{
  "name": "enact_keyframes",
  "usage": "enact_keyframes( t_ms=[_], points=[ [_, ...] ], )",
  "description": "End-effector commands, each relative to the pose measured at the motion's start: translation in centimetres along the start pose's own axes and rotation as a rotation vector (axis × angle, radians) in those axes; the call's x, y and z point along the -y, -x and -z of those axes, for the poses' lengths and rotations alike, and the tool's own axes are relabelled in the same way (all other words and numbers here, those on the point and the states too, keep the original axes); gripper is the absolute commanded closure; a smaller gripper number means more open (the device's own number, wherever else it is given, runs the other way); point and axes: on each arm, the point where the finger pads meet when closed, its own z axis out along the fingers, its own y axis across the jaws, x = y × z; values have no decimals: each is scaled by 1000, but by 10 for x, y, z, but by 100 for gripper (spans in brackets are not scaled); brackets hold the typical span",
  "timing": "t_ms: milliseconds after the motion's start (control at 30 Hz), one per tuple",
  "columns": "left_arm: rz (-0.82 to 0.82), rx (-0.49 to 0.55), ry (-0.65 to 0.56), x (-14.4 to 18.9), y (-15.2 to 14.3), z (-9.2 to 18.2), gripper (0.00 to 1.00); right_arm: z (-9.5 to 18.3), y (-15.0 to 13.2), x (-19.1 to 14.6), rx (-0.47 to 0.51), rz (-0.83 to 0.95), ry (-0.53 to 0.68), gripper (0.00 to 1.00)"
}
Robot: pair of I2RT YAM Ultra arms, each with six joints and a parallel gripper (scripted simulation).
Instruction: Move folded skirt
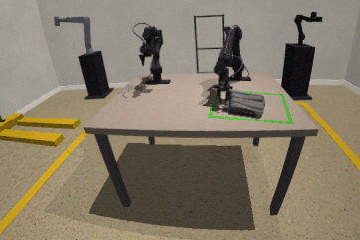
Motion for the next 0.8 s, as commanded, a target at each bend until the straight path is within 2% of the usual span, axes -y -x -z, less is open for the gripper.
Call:
enact_keyframes(
  t_ms=[0, 167, 200, 500, 767],
  points=[
    [0, 14, 1, -3, 6, 4, 70, 5, 4, 0, 23, 2, 4, 10],
    [0, 14, 1, -3, 6, 4, 70, 5, 4, 0, 23, 2, 4, 10],
    [5, 41, 2, -4, 21, 22, 70, 5, 4, 0, 23, 2, 4, 10],
    [3, 41, -6, 18, 46, 92, 70, 5, 4, 0, 23, 2, 4, 10],
    [11, 8, 12, 14, 45, 88, 70, 5, 4, 0, 23, 2, 4, 10]
  ],
)
